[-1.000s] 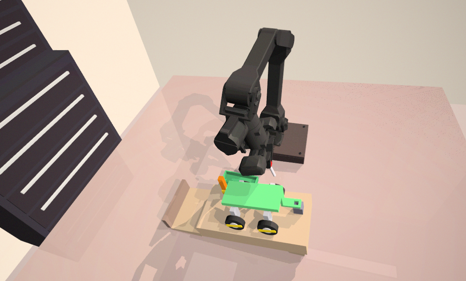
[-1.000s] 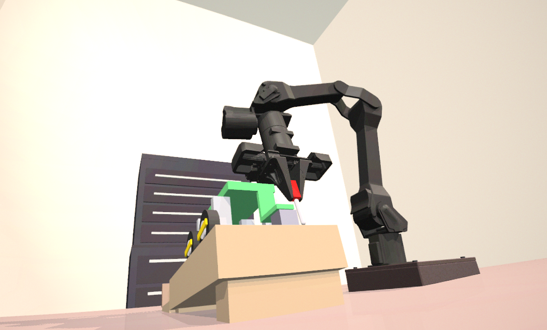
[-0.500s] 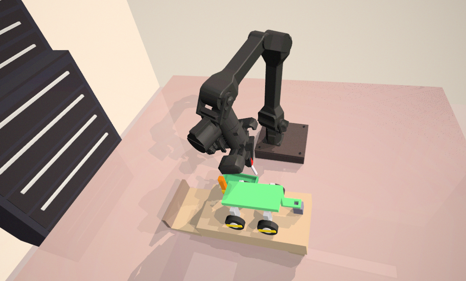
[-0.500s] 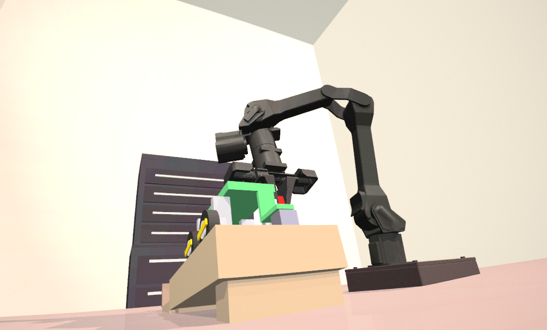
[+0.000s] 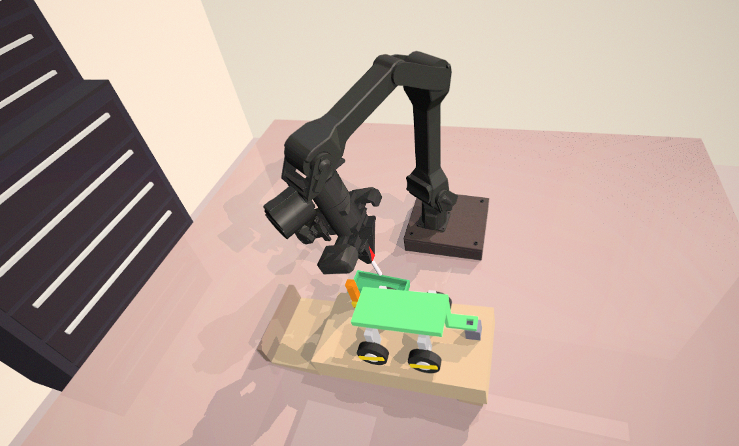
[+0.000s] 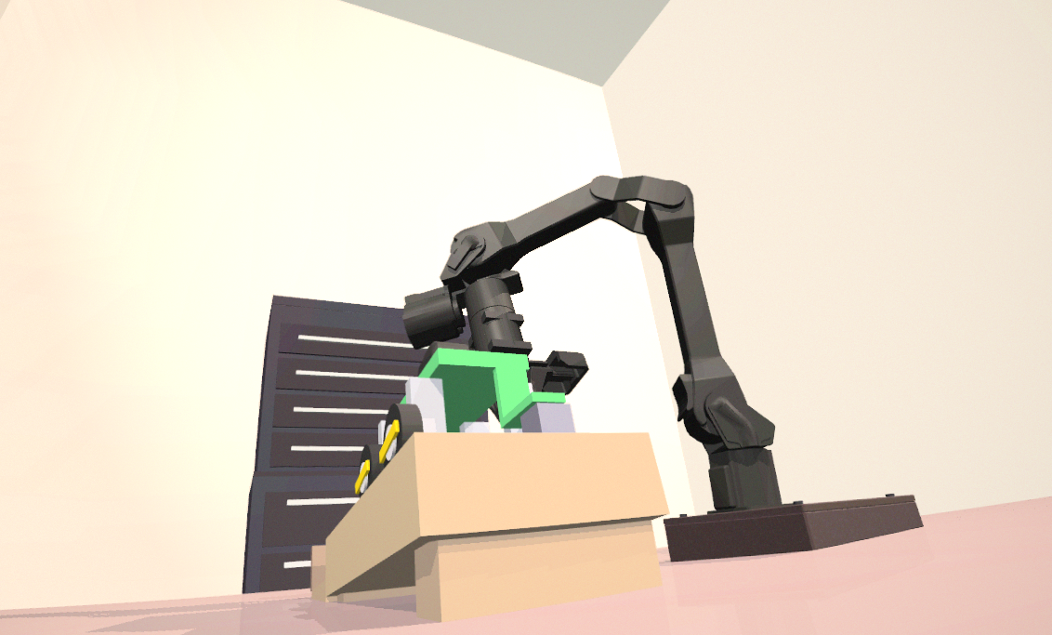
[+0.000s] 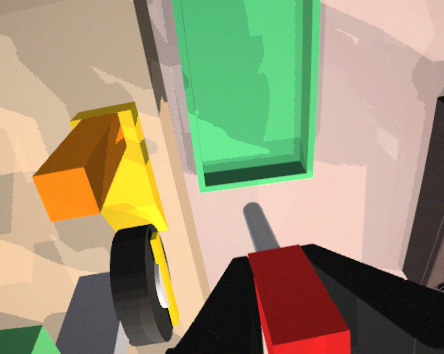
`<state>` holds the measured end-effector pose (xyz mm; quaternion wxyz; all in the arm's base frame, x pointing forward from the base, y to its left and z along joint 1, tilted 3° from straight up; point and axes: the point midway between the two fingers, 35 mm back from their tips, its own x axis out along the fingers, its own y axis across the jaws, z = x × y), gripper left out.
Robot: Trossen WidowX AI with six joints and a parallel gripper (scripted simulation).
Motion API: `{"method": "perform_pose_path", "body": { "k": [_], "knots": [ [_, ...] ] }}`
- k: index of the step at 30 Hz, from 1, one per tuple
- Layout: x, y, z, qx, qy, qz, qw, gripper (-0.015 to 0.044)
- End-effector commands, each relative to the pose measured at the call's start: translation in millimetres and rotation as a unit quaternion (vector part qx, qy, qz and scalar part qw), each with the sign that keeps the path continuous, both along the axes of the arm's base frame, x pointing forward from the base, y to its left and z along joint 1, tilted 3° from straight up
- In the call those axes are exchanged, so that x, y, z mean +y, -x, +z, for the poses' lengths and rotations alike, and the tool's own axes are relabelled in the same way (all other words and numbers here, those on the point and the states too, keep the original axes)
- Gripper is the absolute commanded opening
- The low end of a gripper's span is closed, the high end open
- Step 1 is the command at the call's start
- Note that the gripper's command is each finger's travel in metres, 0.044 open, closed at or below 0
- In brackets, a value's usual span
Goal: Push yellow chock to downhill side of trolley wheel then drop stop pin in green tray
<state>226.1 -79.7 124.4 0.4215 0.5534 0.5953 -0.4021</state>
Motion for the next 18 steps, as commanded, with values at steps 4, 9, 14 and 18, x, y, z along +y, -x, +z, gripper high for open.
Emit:
{"method": "perform_pose_path", "body": {
  "k": [4,9,14,18],
  "knots": [
    [-4.9,-1.2,0.1,0.005,0.005,-0.017,1.0,0.0],
    [-3.8,-0.7,0.2,0.022,0.02,-0.091,0.995,0.0],
    [-2.8,-0.3,0.3,0.039,0.035,-0.164,0.985,0.0],
    [-2.0,-0.1,0.4,0.052,0.046,-0.222,0.973,0.0]
  ]
}}
